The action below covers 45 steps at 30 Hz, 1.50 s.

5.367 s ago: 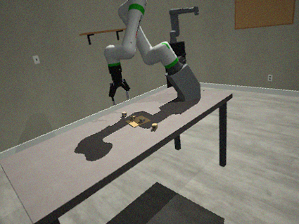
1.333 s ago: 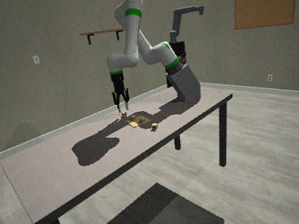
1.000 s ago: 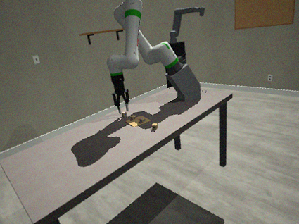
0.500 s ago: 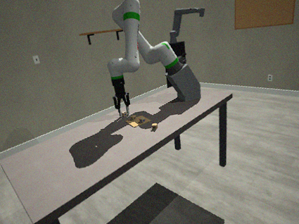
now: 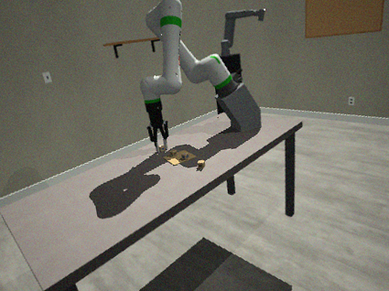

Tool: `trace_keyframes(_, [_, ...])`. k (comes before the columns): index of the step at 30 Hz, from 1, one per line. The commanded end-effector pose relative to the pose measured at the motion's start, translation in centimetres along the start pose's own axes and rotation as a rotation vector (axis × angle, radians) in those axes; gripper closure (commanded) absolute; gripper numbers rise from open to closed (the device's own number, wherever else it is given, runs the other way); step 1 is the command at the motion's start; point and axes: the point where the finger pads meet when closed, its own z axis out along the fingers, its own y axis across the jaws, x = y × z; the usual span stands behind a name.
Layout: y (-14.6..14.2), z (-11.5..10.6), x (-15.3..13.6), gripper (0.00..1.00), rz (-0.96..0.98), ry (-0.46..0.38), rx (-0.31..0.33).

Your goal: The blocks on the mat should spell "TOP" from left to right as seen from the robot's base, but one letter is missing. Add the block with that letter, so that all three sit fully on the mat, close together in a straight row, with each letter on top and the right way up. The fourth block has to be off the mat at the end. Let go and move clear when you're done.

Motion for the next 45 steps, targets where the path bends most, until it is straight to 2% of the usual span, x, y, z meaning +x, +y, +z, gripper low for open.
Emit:
trace_keyframes(1, [0.02, -0.01, 0.00, 0.72, 0.000, 0.000, 0.000])
trace_keyframes(15, [0.02, -0.01, 0.00, 0.72, 0.000, 0.000, 0.000])
trace_keyframes(16, [0.02, -0.01, 0.00, 0.84, 0.000, 0.000, 0.000])
trace_keyframes(45, [0.02, -0.01, 0.00, 0.84, 0.000, 0.000, 0.000])
